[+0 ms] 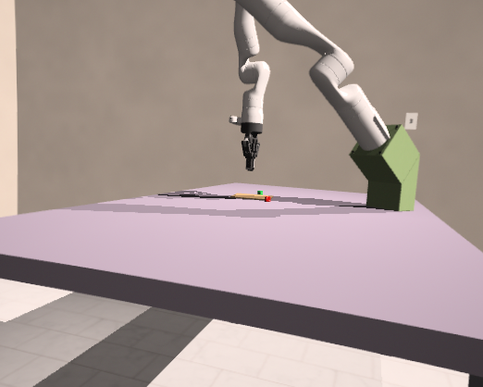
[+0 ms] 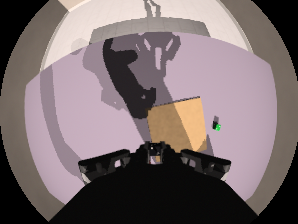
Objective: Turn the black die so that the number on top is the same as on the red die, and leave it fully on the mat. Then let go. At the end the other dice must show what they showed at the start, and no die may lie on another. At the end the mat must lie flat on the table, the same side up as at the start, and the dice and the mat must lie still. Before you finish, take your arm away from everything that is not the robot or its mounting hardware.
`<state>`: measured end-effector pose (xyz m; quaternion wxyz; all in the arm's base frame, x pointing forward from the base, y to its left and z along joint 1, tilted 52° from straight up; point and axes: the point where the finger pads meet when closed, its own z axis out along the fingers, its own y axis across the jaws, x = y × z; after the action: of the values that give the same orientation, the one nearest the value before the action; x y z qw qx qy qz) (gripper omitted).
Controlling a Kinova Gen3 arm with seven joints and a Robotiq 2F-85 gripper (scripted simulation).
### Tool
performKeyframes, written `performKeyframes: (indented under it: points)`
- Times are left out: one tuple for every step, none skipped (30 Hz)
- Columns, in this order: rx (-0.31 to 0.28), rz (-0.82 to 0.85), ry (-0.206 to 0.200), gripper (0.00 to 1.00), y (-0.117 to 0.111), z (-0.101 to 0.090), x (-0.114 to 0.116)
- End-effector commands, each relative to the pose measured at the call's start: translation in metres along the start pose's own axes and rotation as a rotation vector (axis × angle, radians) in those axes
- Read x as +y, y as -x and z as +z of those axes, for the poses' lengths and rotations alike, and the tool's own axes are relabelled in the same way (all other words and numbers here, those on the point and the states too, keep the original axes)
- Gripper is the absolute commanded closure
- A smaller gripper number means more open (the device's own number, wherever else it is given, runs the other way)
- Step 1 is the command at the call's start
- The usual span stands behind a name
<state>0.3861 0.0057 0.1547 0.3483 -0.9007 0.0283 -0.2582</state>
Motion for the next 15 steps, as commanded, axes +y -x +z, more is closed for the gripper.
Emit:
performKeyframes:
  points:
    - [0.007,-0.032,-0.003,0.89,-0.001,0.0,0.009]
    - [0.007,-0.032,-0.003,0.89,-0.001,0.0,0.009]
    - [0.008,-0.067,-0.002,0.89,-0.002,0.0,0.012]
    - [0.009,-0.101,-0.001,0.89,-0.003,0.0,0.015]
    - [0.01,-0.134,0.0,0.89,-0.003,0.0,0.018]
    - [0.011,-0.166,0.001,0.89,-0.004,0.0,0.021]
    - [0.012,-0.197,0.002,0.89,-0.004,0.0,0.024]
    - [0.013,-0.226,0.003,0.89,-0.005,0.0,0.027]
    - [0.014,-0.254,0.005,0.89,-0.005,0.0,0.03]
    - [0.015,-0.28,0.006,0.89,-0.006,0.0,0.032]
    - [0.016,-0.305,0.007,0.89,-0.006,0.0,0.035]
    - [0.017,-0.329,0.008,0.89,-0.007,0.0,0.037]
    - [0.017,-0.351,0.009,0.89,-0.007,0.0,0.039]
    - [0.018,-0.371,0.01,0.89,-0.007,0.0,0.041]
    - [0.018,-0.39,0.011,0.89,-0.008,0.0,0.043]
